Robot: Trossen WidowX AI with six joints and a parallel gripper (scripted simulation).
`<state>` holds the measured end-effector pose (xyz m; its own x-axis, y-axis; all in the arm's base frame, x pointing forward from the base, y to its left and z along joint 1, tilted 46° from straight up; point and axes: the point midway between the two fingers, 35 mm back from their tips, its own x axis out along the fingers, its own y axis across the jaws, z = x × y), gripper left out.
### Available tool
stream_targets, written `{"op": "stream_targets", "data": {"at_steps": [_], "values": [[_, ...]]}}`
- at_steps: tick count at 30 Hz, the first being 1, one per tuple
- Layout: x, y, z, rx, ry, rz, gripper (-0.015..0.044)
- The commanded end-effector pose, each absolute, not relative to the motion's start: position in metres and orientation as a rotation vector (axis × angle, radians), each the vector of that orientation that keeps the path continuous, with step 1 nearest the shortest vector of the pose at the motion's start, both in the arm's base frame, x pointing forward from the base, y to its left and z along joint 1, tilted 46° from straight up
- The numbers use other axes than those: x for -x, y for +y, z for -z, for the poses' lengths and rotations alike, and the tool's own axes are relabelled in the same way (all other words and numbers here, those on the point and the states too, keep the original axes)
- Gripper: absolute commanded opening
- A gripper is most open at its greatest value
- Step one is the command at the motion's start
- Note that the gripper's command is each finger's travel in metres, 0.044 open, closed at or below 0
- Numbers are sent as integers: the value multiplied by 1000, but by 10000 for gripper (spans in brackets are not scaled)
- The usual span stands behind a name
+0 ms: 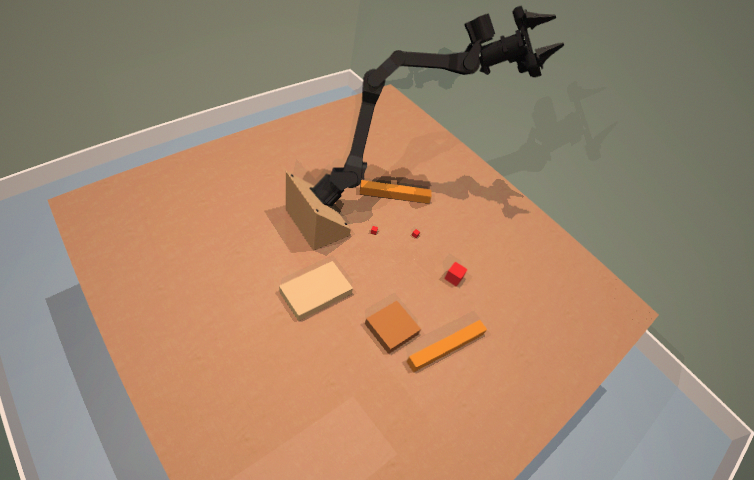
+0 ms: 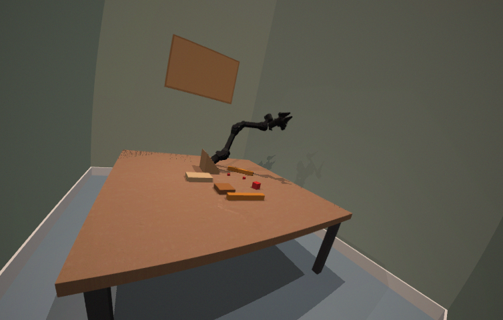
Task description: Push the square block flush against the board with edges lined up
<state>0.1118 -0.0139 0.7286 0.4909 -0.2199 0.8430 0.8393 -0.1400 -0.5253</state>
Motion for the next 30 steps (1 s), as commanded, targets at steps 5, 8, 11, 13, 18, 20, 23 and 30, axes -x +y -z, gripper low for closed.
{"op": "stream_targets", "data": {"at_steps": [5,8,11,13,18,20,23,30], "values": [[-116,-13,-728,1440,-574,1013,269],[-124,-10,-725,1471,-558,1015,190],[-134,-8,-722,1498,-543,1009,111],[-141,-6,-720,1509,-537,998,59],[-173,2,-711,1526,-515,932,0],[-187,5,-706,1532,-502,903,0],[-208,7,-699,1539,-483,859,0],[-255,11,-677,1548,-434,749,0]]}}
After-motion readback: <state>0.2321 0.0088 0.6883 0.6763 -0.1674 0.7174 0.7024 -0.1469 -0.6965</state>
